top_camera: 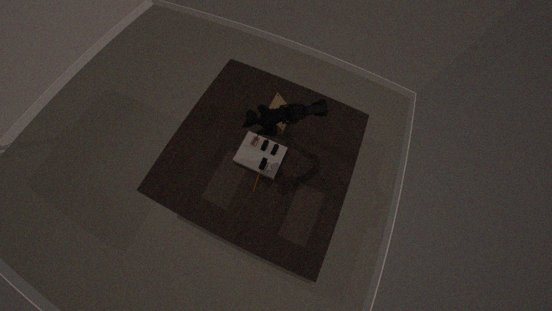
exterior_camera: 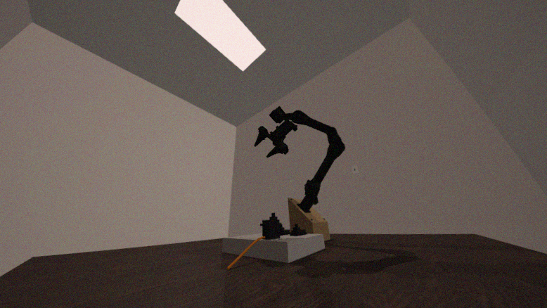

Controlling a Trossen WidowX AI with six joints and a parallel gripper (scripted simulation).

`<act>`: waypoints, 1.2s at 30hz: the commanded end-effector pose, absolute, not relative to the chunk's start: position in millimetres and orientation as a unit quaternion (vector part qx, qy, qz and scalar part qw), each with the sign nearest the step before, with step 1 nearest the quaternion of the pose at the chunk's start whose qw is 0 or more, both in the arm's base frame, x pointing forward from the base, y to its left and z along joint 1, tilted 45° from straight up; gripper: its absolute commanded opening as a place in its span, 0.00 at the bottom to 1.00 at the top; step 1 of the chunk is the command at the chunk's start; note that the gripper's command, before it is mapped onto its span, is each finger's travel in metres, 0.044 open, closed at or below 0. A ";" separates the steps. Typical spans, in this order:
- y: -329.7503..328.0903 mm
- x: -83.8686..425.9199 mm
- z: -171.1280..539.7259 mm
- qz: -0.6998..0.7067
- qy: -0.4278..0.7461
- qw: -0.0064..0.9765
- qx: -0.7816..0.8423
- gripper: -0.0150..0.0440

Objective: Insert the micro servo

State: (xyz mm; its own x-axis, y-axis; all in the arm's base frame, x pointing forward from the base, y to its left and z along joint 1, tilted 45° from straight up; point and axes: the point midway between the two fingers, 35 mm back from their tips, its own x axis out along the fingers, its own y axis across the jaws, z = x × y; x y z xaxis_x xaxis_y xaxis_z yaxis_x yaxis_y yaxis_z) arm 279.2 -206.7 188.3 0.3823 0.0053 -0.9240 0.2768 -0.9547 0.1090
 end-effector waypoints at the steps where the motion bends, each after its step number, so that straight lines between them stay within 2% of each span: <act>1: -186.9 294.1 170.6 -0.550 0.114 0.085 0.823 1.00; 16: -81.9 344.8 111.7 -0.572 0.222 -0.091 0.784 1.00; 29: 11.9 352.6 61.2 -0.634 0.273 -0.246 0.680 1.00; 36: 25.2 350.1 53.8 -0.642 0.276 -0.262 0.665 1.00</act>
State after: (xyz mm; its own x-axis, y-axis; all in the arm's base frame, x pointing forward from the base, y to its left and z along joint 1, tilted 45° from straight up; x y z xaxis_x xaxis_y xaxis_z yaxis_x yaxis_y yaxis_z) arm 349.7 23.6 55.8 0.0181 0.6977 -0.7161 0.0458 -0.7161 -0.6965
